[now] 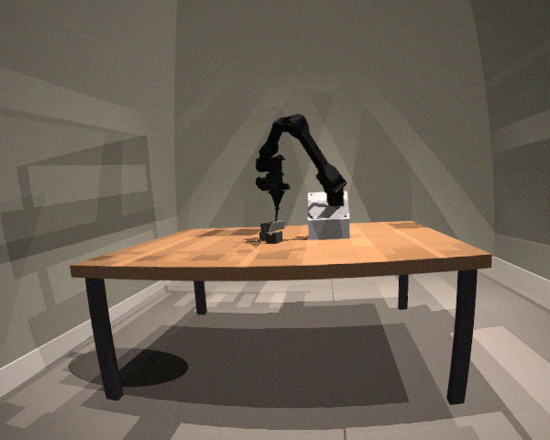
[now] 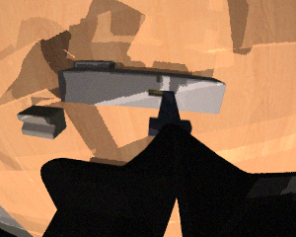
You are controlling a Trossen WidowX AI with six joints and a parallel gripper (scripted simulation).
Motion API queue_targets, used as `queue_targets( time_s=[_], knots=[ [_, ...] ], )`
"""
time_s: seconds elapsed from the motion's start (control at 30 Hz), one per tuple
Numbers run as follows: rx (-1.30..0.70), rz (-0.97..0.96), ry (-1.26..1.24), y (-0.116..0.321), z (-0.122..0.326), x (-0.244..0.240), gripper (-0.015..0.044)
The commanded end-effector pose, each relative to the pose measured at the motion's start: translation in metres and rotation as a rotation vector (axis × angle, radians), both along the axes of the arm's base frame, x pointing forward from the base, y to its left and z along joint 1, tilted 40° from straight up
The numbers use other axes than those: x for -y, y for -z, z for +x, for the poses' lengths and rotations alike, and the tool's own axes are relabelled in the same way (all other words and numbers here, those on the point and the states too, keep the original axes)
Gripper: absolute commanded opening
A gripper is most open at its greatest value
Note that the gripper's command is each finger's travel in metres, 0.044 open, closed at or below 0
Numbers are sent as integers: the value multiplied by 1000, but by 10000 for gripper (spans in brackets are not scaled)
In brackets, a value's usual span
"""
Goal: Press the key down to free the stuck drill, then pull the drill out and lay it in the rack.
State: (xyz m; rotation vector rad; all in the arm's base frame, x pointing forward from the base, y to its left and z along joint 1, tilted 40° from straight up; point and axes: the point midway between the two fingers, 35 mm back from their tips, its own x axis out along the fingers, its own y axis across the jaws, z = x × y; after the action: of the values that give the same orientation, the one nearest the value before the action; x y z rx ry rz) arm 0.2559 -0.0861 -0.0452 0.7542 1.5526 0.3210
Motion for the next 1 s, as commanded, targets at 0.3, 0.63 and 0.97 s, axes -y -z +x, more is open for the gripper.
queue_targets(
  time_s=[0.3,0.63,0.97],
  knots=[
    [-6,4,-8,3,-2,-4,0],
    [-6,4,-8,7,2,-5,0],
    [-6,4,-8,10,2,-7,0]
  ],
)
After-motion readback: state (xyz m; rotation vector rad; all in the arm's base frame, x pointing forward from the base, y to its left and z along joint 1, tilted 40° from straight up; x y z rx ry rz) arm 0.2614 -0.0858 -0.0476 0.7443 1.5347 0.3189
